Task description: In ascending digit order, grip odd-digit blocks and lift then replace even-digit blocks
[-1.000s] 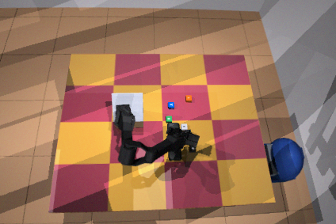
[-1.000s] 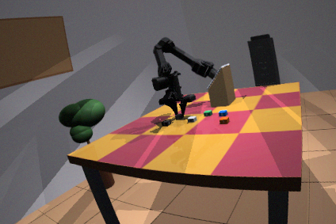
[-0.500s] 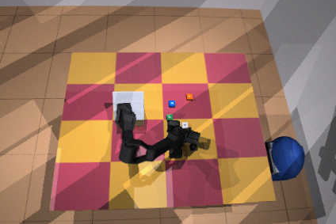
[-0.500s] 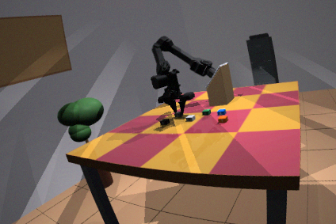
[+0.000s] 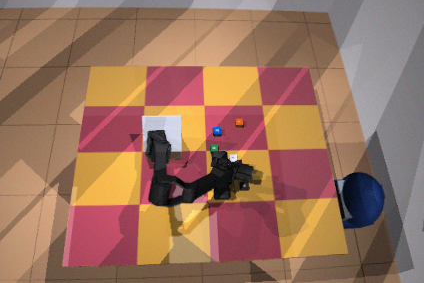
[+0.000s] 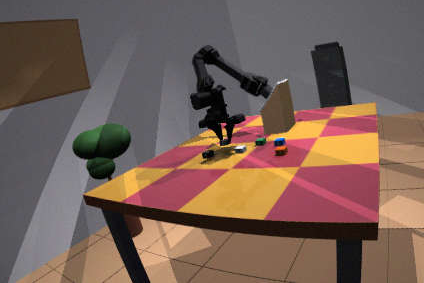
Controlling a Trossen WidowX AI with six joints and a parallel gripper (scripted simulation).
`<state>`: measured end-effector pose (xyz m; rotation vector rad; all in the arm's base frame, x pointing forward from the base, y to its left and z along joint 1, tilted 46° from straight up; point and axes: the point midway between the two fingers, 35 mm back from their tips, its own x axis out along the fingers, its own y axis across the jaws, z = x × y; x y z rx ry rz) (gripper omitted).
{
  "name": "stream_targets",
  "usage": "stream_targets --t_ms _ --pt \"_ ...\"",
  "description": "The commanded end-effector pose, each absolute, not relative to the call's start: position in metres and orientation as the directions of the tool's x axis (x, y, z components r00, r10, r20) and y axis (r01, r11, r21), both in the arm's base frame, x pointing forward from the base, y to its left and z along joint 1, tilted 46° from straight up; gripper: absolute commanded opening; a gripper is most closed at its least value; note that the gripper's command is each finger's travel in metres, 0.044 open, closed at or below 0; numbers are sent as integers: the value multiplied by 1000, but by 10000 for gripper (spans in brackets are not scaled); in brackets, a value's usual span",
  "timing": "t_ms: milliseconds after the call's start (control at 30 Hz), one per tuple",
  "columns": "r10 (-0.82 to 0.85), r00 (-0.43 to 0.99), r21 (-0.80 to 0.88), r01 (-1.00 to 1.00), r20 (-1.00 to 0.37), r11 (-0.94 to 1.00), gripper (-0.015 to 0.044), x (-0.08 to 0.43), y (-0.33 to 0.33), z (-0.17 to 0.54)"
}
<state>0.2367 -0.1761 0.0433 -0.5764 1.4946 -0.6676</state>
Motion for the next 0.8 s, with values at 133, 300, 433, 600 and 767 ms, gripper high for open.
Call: stream_targets --t_ms 133,300,433,600,767 --pt "-718 -33 -718 54 -695 694 120 238 -177 46" --pt "-718 -33 -718 54 -695 693 120 238 -182 41" --pt "-718 -33 -719 54 -695 693 120 237 -185 38" --pt "-718 -33 -719 54 -695 693 120 237 -188 36" --pt "-718 -33 -719 54 -695 693 120 237 -188 36"
